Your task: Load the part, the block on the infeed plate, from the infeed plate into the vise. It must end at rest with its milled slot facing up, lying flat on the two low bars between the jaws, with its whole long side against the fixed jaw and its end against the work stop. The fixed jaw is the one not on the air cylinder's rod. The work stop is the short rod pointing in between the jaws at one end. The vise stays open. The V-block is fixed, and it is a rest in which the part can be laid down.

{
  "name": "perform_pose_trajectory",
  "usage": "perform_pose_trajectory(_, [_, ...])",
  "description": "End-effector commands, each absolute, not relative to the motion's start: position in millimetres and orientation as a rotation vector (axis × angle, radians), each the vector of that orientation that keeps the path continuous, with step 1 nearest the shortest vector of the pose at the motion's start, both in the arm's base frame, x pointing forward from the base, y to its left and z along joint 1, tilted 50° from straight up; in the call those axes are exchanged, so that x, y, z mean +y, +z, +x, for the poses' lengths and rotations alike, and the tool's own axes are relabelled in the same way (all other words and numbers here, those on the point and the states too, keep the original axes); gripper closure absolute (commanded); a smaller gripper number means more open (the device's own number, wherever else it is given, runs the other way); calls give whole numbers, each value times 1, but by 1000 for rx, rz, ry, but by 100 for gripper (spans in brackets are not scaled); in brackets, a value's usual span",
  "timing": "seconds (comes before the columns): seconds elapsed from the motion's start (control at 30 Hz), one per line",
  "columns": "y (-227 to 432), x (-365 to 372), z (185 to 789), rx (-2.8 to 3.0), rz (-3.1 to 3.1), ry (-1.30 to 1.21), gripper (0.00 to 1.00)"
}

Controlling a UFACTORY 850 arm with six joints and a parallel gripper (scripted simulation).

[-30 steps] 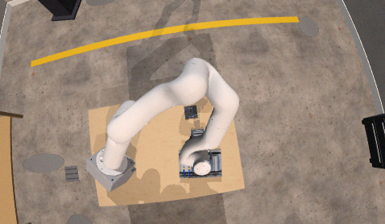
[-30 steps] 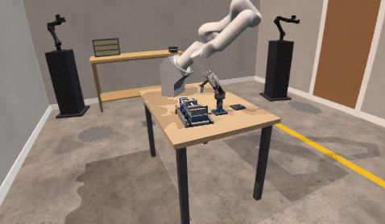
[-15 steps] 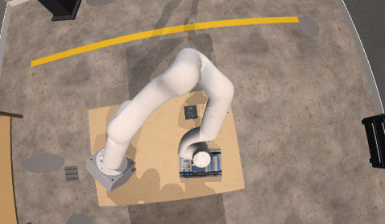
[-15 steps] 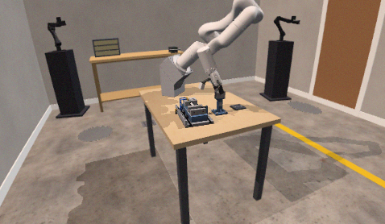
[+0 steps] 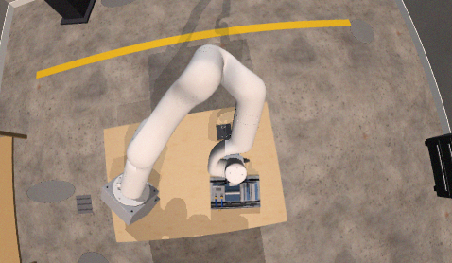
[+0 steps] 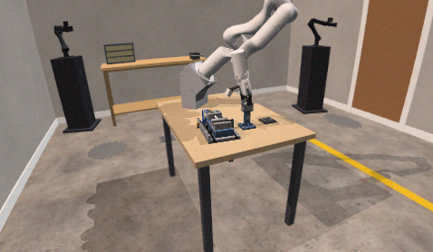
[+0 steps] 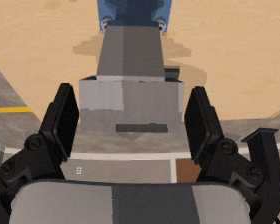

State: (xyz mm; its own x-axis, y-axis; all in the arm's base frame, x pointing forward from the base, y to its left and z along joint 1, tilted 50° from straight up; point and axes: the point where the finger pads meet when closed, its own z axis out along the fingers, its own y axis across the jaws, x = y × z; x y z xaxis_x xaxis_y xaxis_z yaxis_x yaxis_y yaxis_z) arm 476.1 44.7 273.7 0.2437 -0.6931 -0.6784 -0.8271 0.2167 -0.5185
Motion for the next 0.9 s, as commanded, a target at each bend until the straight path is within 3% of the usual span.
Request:
perform_pose_trajectory(0.0, [274,45,476,1541,-1534,118,11])
perform_pose_trajectory(0.87, [276,49,476,1804,-1614,-152,11])
